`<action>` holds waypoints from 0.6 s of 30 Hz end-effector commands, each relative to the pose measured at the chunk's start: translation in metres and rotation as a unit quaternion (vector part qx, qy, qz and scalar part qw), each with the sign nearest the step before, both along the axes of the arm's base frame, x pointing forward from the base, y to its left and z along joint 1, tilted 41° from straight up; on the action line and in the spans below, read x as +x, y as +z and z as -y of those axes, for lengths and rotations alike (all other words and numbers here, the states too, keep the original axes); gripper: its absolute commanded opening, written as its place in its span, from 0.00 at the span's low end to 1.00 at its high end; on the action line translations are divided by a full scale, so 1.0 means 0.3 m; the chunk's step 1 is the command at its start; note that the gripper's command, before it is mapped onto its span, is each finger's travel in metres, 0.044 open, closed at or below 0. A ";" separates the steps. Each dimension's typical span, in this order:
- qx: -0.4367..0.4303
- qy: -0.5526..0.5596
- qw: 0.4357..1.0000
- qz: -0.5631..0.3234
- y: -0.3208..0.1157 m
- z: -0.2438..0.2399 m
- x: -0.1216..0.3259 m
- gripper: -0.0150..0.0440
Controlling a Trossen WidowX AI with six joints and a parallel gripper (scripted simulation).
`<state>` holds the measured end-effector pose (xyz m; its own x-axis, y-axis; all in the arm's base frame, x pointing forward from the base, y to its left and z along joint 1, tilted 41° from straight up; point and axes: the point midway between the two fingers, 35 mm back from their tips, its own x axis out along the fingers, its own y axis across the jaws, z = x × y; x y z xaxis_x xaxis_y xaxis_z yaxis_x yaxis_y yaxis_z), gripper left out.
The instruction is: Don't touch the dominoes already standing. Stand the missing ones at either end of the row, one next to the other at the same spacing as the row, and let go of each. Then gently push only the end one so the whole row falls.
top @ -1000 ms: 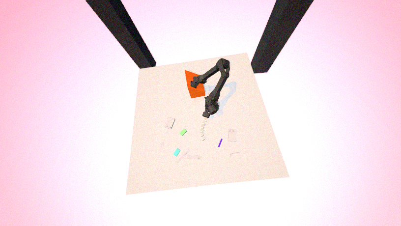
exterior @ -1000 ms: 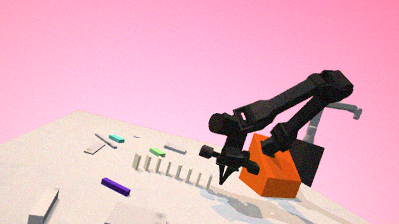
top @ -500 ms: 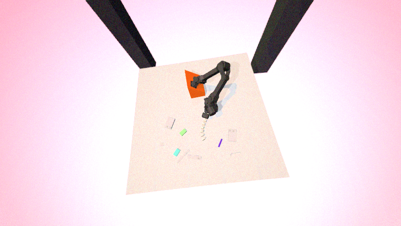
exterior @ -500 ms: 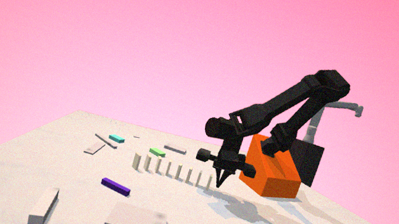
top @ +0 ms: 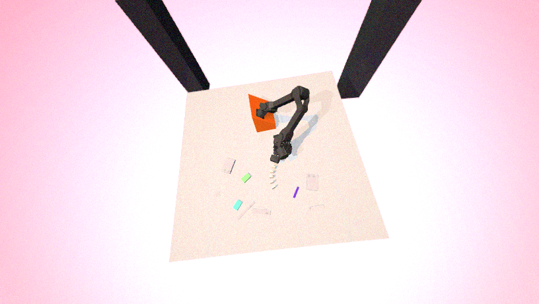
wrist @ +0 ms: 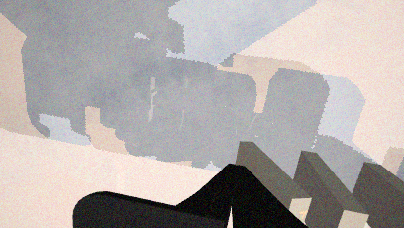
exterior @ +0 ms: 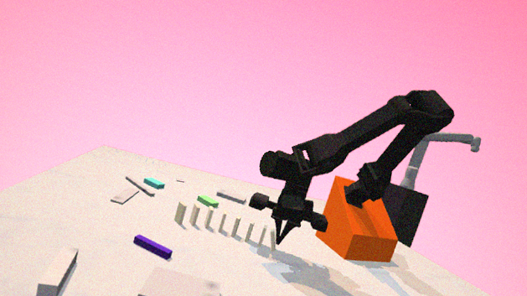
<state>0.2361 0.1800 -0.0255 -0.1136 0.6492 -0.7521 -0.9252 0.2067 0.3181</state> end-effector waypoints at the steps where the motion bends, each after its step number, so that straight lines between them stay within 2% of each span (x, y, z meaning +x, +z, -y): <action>1: 0.004 0.006 1.000 0.004 0.020 -0.005 0.000 0.25; 10: 0.001 0.002 1.000 0.001 0.119 0.146 0.092 0.25; 18: 0.000 0.002 1.000 0.001 0.121 0.149 0.094 0.25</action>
